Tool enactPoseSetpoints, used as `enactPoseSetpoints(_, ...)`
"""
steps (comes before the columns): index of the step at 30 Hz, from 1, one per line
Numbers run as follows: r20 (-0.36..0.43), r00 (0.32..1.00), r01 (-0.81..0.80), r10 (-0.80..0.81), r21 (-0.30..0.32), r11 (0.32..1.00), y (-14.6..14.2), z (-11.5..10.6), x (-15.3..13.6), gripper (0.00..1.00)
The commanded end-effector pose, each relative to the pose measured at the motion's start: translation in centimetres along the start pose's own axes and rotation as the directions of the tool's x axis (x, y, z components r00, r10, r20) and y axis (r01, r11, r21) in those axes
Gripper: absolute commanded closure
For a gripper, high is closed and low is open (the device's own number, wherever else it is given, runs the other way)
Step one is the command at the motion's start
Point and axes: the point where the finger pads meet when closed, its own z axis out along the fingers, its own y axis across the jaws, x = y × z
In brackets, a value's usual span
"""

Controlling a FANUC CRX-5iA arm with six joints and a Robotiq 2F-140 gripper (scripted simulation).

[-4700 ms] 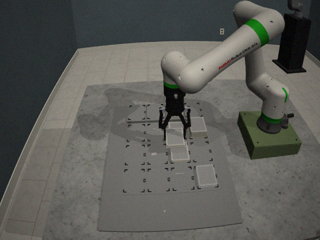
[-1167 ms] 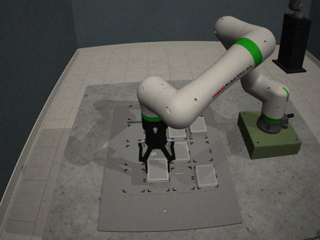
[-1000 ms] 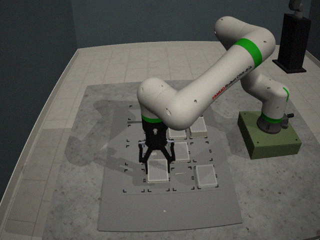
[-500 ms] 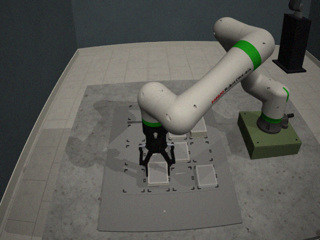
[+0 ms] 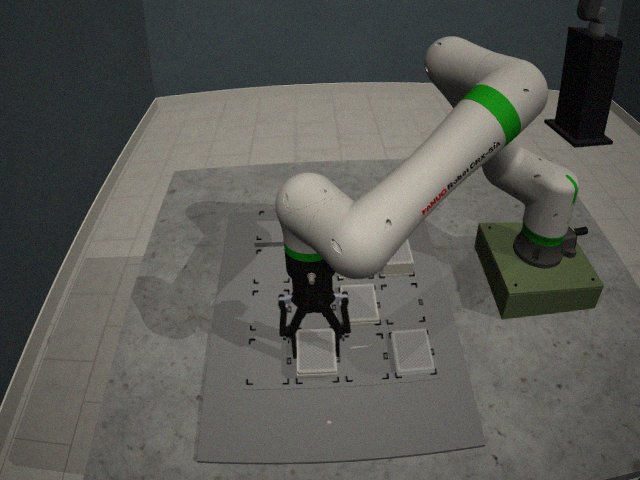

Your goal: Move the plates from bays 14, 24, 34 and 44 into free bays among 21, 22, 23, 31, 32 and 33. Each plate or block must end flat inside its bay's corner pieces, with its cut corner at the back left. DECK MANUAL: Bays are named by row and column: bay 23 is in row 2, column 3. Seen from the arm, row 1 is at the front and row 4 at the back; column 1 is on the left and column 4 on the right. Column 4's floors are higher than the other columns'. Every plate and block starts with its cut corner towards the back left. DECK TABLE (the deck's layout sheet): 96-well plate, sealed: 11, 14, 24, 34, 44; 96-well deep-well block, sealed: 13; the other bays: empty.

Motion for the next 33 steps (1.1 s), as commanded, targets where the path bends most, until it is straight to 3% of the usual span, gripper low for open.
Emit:
enactPoseSetpoints(1,0.001,1.0,0.0,0.0,0.002,1.0,-0.08,0.25,-0.02,0.9)
enactPoseSetpoints(33,0.001,1.0,0.0,0.0,0.002,1.0,-0.07,0.48,-0.01,0.9)
